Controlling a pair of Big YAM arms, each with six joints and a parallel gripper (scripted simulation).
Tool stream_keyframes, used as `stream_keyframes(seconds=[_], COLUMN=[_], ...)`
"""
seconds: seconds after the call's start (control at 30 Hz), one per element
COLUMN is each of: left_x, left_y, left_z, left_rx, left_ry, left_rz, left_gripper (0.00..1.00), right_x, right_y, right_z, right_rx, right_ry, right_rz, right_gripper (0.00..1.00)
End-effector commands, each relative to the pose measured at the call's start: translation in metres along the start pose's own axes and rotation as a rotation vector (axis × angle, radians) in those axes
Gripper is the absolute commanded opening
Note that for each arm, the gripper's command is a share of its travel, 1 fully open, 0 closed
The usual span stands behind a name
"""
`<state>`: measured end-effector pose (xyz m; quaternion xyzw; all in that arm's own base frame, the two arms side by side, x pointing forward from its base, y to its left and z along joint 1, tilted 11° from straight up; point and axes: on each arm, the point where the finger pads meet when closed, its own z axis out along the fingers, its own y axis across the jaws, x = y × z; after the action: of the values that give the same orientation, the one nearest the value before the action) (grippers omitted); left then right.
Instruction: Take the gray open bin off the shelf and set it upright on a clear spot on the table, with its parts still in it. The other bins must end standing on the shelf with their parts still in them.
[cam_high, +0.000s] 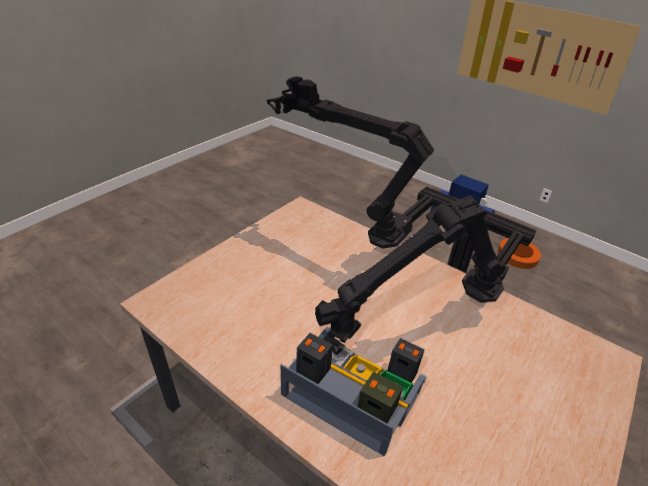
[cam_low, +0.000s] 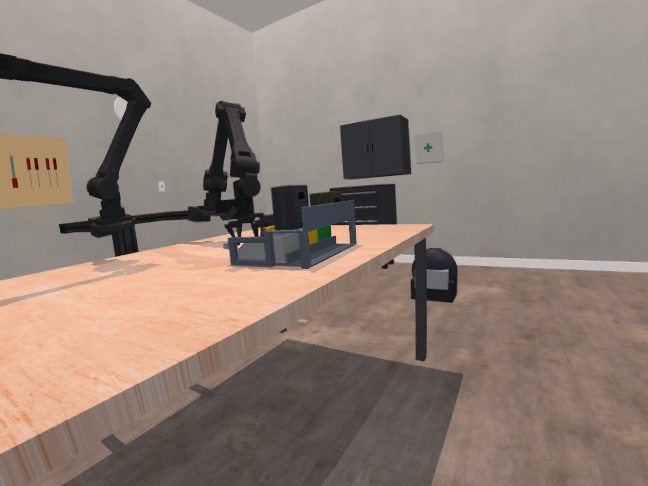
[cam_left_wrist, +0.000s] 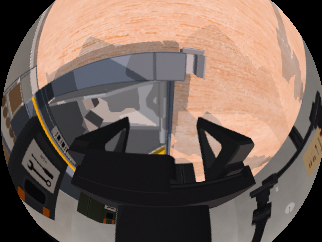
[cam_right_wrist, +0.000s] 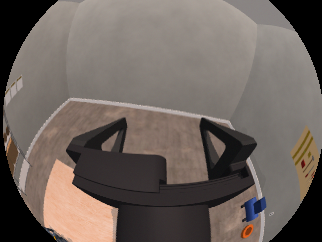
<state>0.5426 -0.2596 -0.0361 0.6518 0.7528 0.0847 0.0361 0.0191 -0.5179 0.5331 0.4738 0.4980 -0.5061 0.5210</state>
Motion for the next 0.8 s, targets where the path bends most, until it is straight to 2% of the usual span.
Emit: stream_keyframes(seconds=[0.0,0.4,0.43,0.53,0.77], left_x=[0.002,0.003,0.002,0.003,0.001], left_y=[0.005,0.004,0.007,0.004,0.006], left_z=[0.007,0.011,0.004,0.016,0.014], left_rx=[-0.004,-0.002,-0.014,0.0,-0.01], left_ry=[-0.006,-0.004,-0.013,-0.003,-0.01], left_rz=[0.006,0.006,0.005,0.006,0.006], left_gripper=[0.9,0.9,0.9,0.9,0.9], right_x=[-0.011,-0.011,-0.011,-0.011,-0.011], right_y=[-0.007,-0.007,-0.007,-0.007,-0.007], right_z=[-0.006,-0.006,-0.006,-0.006,-0.006], right_rx=[0.015,0.015,0.015,0.015,0.015], right_ry=[-0.03,-0.03,-0.03,-0.03,-0.03], right_rz=[0.009,0.009,0.009,0.009,0.009], right_gripper=[1.0,1.0,1.0,1.0,1.0])
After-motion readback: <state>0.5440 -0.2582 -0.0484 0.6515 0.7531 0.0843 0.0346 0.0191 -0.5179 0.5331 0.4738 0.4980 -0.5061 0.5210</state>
